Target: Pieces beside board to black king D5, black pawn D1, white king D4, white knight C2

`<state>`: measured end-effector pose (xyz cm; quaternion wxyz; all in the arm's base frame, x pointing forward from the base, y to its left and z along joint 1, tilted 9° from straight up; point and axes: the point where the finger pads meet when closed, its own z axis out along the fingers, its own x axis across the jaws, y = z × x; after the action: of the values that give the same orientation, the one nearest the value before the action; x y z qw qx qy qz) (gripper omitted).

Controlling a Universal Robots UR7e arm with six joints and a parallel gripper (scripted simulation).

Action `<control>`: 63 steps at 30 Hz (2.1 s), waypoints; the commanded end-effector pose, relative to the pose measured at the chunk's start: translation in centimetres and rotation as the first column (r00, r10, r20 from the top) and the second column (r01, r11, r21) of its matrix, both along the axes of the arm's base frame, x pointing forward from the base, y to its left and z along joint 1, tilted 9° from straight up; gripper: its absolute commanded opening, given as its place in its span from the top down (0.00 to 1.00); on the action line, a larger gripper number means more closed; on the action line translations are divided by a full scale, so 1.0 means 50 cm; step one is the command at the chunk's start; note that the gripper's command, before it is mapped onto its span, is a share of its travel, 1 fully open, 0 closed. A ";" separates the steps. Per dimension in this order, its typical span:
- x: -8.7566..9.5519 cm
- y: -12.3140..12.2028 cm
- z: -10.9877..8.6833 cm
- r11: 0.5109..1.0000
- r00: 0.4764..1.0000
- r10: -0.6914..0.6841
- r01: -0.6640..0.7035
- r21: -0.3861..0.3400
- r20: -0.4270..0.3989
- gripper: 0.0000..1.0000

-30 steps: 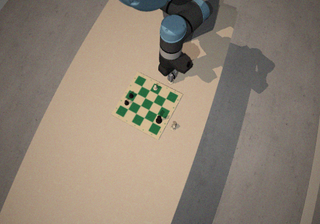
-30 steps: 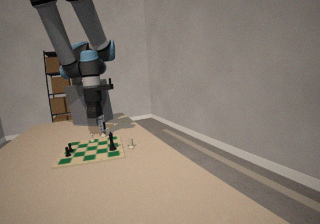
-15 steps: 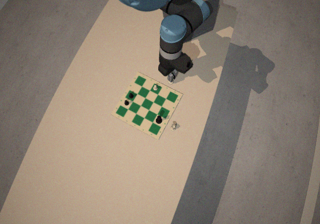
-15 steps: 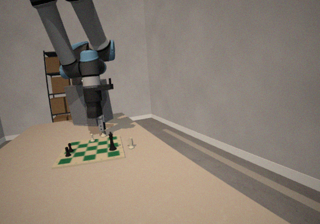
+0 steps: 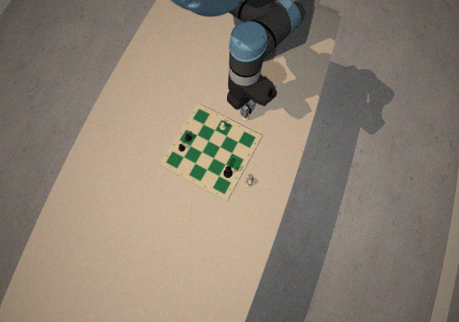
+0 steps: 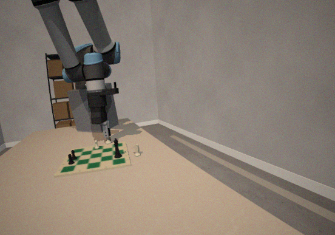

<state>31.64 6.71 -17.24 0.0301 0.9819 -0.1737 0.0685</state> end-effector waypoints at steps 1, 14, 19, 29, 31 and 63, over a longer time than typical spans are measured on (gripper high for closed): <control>0.000 0.000 0.004 1.000 1.000 -0.001 0.001 0.000 0.001 1.00; -0.005 0.003 0.027 1.000 1.000 0.000 0.000 0.001 0.000 1.00; -0.008 0.005 0.045 1.000 1.000 0.001 -0.001 0.001 0.000 1.00; -0.012 0.008 0.079 1.000 1.000 0.001 -0.001 0.001 0.000 1.00; -0.013 0.009 0.089 1.000 1.000 0.001 -0.001 0.001 0.000 1.00; -0.020 0.015 0.189 1.000 1.000 0.001 -0.001 -0.001 0.005 1.00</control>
<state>30.91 7.35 -8.49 0.0296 0.9814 -0.1736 0.0768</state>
